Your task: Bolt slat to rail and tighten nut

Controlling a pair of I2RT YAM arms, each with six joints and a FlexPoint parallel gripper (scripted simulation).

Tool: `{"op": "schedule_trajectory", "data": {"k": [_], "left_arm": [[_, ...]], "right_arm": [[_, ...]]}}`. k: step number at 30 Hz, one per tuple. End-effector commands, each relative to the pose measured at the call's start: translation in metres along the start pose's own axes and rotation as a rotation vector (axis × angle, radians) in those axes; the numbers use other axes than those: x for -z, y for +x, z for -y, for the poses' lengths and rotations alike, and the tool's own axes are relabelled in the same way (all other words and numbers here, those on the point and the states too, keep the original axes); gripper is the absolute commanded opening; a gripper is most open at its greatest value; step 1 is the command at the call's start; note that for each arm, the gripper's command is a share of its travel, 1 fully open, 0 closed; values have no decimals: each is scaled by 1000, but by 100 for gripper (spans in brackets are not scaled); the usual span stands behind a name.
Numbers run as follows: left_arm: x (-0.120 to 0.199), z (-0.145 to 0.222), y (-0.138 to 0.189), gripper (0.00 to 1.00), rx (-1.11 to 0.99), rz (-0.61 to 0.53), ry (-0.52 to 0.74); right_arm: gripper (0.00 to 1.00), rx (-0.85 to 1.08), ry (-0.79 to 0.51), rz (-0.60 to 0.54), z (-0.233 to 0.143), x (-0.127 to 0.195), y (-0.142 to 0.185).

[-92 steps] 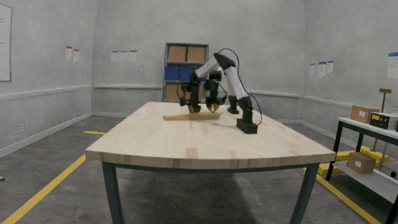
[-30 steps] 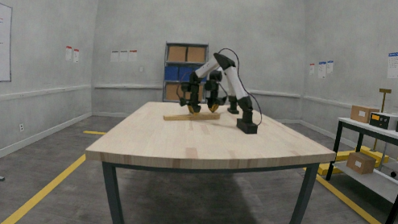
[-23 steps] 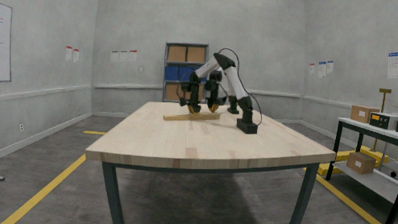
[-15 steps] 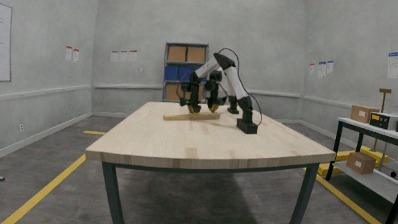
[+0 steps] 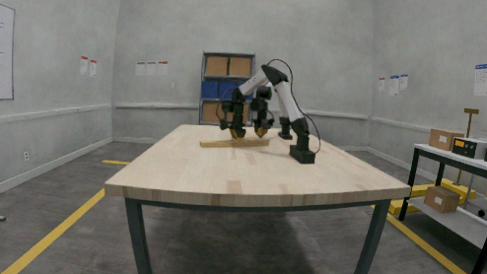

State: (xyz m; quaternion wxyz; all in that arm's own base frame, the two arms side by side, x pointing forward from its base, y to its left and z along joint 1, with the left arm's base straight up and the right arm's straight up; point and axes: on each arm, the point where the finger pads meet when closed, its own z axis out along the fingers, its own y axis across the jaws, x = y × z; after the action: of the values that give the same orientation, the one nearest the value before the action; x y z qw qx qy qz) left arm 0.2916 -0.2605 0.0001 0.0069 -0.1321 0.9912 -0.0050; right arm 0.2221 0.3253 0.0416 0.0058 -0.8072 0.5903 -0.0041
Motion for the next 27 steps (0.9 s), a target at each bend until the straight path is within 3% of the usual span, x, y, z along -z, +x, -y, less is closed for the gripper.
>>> {"op": "schedule_trajectory", "data": {"k": [1,27], "left_arm": [[5,4,-1,67,0,8,17],[5,4,-1,67,0,8,17]], "right_arm": [[14,-197,15,18,5,4,-3],[14,-1146,1,17,5,4,-3]]}}
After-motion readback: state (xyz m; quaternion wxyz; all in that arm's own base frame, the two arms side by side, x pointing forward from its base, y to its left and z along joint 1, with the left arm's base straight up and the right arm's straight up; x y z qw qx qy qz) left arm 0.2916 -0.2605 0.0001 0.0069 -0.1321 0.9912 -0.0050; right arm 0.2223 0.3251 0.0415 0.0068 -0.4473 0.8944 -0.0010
